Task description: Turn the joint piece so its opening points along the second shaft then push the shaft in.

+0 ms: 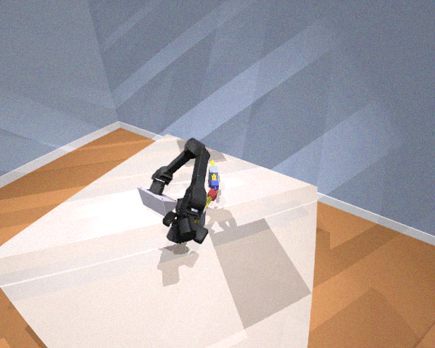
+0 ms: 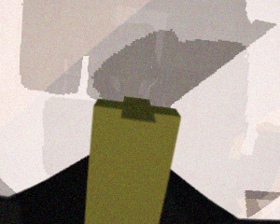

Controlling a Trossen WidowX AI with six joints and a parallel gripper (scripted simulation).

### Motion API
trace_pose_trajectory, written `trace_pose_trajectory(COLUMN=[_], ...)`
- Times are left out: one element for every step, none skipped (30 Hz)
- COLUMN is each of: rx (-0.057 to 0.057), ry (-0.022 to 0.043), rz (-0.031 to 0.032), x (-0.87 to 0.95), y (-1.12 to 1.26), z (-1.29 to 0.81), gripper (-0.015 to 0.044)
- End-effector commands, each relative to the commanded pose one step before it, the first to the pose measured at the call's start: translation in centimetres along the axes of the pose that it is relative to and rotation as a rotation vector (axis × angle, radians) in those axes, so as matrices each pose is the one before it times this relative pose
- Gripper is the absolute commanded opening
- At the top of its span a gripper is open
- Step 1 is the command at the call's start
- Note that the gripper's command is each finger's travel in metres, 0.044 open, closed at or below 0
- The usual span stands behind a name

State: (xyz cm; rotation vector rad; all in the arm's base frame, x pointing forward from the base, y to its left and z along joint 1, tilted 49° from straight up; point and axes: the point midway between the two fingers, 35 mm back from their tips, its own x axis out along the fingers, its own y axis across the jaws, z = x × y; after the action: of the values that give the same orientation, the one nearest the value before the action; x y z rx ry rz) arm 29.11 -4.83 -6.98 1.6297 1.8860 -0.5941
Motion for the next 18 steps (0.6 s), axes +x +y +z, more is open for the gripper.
trace_pose_trajectory(rx=[-0.001, 0.0, 0.0, 0.0, 0.0, 0.0, 0.0, 0.0, 0.0, 0.0, 0.0, 0.0, 0.0, 0.0, 0.0, 0.0, 0.0, 0.0], ry=[-0.00011, 0.0, 0.0, 0.0, 0.0, 0.0, 0.0, 0.0, 0.0, 0.0, 0.0, 0.0, 0.0, 0.0, 0.0, 0.0, 0.0, 0.0], rz=[-0.00075, 0.0, 0.0, 0.0, 0.0, 0.0, 0.0, 0.0, 0.0, 0.0, 0.0, 0.0, 0.0, 0.0, 0.0, 0.0, 0.0, 0.0], x=[-0.005, 0.0, 0.0, 0.0, 0.0, 0.0, 0.0, 0.0, 0.0, 0.0, 0.0, 0.0, 0.0, 0.0, 0.0, 0.0, 0.0, 0.0], y=[0.018, 0.0, 0.0, 0.0, 0.0, 0.0, 0.0, 0.0, 0.0, 0.0, 0.0, 0.0, 0.0, 0.0, 0.0, 0.0, 0.0, 0.0], z=[0.005, 0.0, 0.0, 0.0, 0.0, 0.0, 0.0, 0.0, 0.0, 0.0, 0.0, 0.0, 0.0, 0.0, 0.0, 0.0, 0.0, 0.0], gripper=[0.0, 0.0, 0.0, 0.0, 0.0, 0.0, 0.0026, 0.0053, 0.0067, 0.0067, 0.0067, 0.0067, 0.0067, 0.0067, 0.0093, 0.0119, 0.0146, 0.0172])
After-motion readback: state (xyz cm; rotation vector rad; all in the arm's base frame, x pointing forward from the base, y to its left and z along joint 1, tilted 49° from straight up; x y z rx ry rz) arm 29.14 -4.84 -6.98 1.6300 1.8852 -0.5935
